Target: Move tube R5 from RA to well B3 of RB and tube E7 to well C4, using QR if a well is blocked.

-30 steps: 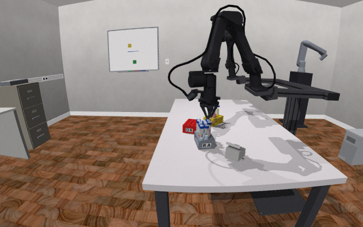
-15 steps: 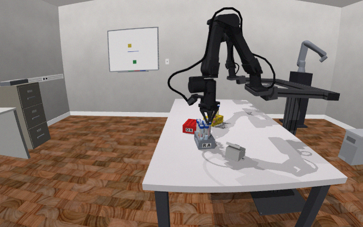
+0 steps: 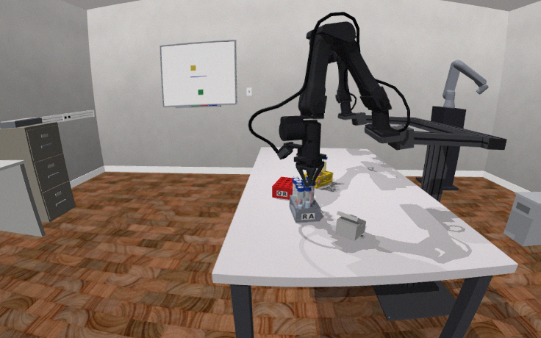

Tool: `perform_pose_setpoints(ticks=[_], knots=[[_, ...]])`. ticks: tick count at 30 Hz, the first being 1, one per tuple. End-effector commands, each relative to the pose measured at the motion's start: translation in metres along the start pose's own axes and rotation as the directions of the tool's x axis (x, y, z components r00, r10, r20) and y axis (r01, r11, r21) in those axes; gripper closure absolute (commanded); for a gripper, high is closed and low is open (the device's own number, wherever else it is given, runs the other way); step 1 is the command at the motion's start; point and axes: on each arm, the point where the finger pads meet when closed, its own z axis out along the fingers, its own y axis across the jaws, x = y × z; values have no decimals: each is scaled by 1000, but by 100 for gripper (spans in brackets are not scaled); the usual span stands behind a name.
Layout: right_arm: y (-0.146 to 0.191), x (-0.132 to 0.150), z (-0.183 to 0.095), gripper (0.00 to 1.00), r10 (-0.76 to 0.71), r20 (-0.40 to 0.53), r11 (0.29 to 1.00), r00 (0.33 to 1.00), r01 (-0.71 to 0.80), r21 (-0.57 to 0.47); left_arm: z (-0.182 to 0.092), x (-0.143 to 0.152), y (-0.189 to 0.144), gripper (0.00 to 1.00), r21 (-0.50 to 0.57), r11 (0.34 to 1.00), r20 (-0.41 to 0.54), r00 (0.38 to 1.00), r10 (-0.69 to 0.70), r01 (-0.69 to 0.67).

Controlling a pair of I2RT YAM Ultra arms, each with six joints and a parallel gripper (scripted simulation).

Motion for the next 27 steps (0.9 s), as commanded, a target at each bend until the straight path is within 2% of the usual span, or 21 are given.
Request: perform_pose_setpoints(ticks=[1,27], knots=[[-8,-25,-12,100,8,50,1000,999,-9,22,6,3,-10,70,20,1000,-6,1000,-4,4],[-8,-25,-12,100,8,50,1000,999,-9,22,15,4,-14,70,22,1000,-7,1000,1,0]])
